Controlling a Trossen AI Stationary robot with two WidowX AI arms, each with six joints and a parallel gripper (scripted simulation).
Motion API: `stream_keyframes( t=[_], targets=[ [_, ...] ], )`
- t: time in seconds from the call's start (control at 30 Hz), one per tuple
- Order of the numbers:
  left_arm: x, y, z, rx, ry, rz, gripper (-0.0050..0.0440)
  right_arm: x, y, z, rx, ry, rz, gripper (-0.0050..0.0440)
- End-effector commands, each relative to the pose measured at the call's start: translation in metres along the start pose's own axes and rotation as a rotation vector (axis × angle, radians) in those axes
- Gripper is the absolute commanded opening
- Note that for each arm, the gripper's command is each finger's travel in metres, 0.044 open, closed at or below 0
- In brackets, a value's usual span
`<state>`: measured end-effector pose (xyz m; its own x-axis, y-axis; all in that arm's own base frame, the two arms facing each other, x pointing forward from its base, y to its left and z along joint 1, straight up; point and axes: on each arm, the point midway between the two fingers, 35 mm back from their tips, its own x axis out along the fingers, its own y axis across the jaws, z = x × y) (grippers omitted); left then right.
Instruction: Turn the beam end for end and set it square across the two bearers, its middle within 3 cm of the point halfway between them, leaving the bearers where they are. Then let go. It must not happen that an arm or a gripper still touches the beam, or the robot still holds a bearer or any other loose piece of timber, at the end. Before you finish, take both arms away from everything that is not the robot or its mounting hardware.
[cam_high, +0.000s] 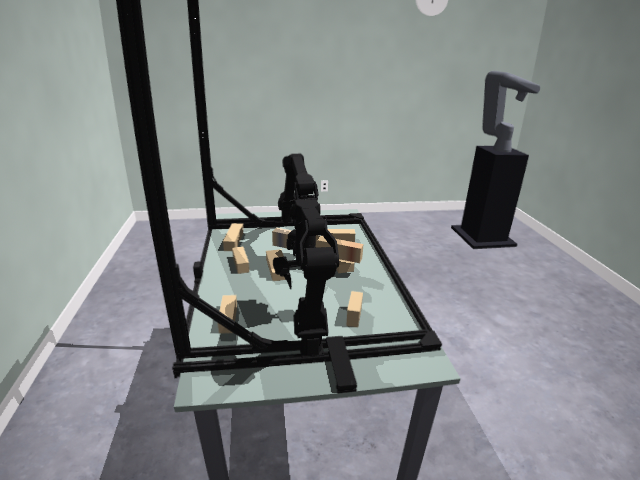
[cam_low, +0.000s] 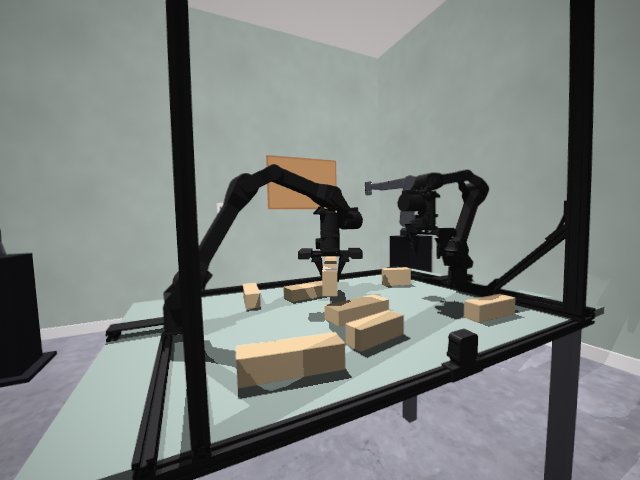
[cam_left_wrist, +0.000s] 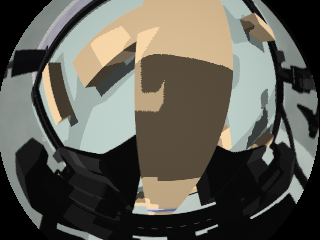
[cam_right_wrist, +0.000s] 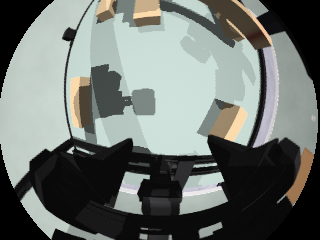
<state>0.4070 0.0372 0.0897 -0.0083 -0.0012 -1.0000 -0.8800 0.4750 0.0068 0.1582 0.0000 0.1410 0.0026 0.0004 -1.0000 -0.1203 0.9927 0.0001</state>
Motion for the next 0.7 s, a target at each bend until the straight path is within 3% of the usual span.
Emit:
stream_keyframes(
  t=[0.0,0.67],
  targets=[
    [-0.0022,-0.0022,0.0006,-0.025,-0.005,-0.007,0.0000,0.0001,0.0001,-0.0007,0.005,0.003,0.000,0.0440],
    [-0.0022,-0.0050,-0.0017,-0.230,-0.004,-0.007,0.0000,0.0001,0.0001,-0.0007,0.005,0.003,0.000,0.0440]
  ],
)
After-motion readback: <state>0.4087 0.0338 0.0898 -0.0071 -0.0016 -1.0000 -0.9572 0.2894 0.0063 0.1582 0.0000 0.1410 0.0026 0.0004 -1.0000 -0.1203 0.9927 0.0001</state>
